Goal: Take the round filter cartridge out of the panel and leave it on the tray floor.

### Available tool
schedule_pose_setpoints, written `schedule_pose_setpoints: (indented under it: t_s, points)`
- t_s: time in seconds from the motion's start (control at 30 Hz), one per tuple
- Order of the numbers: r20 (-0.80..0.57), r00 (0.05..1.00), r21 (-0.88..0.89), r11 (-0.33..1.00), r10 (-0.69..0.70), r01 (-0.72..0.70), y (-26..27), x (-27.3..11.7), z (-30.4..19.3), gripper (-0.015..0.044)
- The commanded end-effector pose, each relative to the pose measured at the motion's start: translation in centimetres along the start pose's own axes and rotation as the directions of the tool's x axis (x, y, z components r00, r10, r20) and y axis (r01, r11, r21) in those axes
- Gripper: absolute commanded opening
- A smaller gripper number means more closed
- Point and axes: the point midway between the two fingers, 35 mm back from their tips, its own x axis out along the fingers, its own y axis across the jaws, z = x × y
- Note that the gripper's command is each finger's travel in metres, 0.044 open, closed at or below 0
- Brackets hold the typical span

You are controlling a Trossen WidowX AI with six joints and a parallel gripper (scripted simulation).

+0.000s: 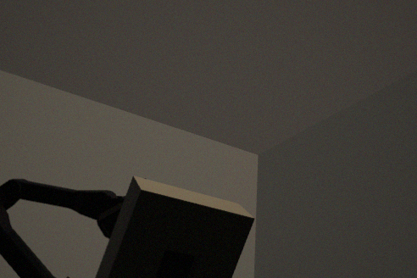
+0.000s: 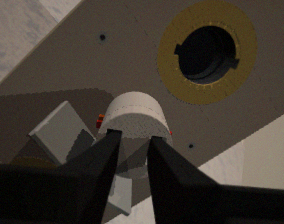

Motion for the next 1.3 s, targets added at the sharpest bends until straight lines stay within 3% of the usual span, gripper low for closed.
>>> schedule_pose_setpoints:
  t_s: [0.0,0.43,0.8,1.2,1.27]
  points:
    - [0.000,1.000,-0.001,1.000,0.000,0.000,0.0,0.0,0.1,0.0094]
    - [0.002,1.000,0.013,1.000,-0.007,0.007,0.2,0.0,-0.3,0.0094]
    - [0.003,1.000,0.016,1.000,-0.008,0.008,-5.0,-0.9,5.1,0.0094]
    - [0.014,1.000,0.037,0.999,-0.007,0.007,-8.7,-5.5,9.2,0.0409]
    - [-0.003,1.000,0.082,0.997,0.013,-0.013,-8.1,-5.1,8.7,0.0357]
